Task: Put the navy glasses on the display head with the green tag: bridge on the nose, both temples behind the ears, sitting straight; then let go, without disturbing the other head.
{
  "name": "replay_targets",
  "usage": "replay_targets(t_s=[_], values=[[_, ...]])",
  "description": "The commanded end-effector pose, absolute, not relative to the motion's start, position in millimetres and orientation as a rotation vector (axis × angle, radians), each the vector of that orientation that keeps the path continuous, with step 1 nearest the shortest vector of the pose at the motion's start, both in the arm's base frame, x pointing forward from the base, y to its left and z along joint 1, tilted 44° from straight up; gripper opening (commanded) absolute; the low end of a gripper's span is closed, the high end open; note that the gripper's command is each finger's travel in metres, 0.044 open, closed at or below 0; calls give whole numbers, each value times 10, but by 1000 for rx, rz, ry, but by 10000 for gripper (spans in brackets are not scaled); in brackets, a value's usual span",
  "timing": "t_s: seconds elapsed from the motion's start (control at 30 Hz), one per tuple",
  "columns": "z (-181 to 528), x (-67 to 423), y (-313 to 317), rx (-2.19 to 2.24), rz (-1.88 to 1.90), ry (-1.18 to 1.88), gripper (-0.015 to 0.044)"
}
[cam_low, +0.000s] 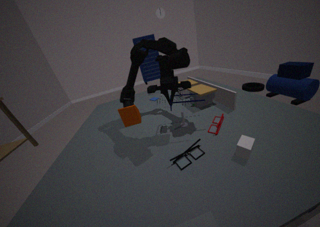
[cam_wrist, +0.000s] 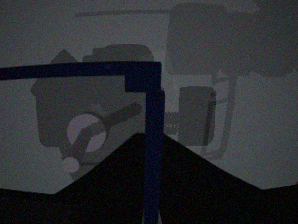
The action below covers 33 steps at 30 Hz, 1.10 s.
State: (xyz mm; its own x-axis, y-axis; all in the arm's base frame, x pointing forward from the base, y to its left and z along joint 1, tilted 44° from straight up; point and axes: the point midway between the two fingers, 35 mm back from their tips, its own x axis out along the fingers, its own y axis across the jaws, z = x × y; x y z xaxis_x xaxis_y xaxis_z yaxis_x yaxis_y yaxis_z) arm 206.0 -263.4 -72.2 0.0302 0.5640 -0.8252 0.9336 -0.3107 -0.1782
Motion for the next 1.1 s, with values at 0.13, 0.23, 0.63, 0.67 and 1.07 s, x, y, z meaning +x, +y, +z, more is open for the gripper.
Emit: replay_targets(t_s=[0.13, 0.23, 0.63, 0.67, 1.07], values=[[-346, 2271, -2447, 1798, -1310, 1489, 0], [-213, 2341, -2374, 1765, -1343, 1470, 0], [301, 2557, -2024, 1648, -1450, 1362, 0], [342, 2569, -1992, 1639, -1457, 1352, 0], [808, 2657, -1583, 1559, -1515, 1209, 0]])
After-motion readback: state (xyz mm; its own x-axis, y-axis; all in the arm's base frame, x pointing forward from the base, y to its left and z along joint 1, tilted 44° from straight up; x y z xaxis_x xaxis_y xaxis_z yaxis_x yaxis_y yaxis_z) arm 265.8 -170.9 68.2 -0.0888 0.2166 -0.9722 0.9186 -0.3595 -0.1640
